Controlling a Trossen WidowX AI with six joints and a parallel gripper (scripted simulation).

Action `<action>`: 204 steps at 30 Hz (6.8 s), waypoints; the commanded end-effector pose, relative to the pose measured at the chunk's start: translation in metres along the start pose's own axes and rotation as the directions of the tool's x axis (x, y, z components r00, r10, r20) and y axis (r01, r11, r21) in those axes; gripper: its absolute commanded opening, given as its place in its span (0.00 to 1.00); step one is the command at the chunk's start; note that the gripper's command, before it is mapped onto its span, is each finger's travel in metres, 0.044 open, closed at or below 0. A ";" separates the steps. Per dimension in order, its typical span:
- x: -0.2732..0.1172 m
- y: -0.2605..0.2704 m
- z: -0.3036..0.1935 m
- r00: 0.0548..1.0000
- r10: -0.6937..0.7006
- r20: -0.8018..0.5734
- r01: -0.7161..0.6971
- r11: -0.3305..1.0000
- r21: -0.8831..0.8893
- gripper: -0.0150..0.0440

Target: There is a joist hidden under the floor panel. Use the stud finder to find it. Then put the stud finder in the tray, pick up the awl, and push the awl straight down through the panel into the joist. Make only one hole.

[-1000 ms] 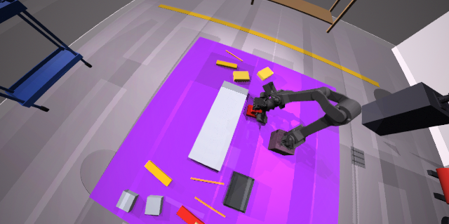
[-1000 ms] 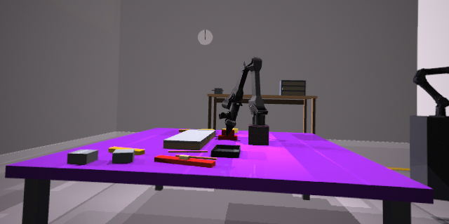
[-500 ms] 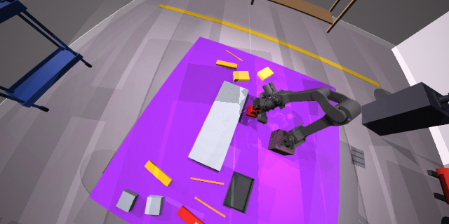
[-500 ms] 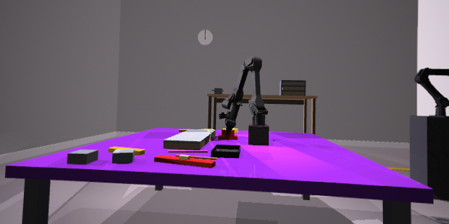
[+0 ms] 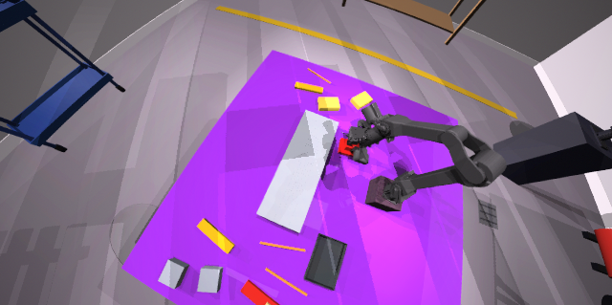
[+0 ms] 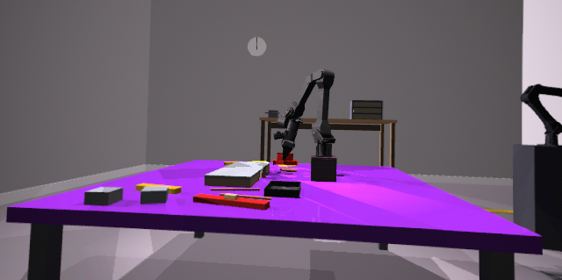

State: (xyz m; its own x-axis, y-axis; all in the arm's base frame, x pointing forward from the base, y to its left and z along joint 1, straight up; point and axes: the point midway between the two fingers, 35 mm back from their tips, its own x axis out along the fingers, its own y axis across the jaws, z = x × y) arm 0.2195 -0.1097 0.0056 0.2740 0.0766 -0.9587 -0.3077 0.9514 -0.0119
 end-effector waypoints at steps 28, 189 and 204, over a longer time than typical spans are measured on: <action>-0.057 -0.036 0.074 1.000 -0.023 0.006 0.023 0.999 0.043 0.25; 0.055 0.175 0.190 1.000 -0.023 0.021 0.020 0.993 0.118 0.25; 0.056 0.221 0.196 1.000 -0.019 0.022 0.016 0.993 0.119 0.25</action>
State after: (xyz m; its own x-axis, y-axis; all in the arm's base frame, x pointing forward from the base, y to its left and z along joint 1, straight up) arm 0.3476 0.1490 0.0058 0.3033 0.0538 -0.9514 -0.1858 0.9826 -0.0037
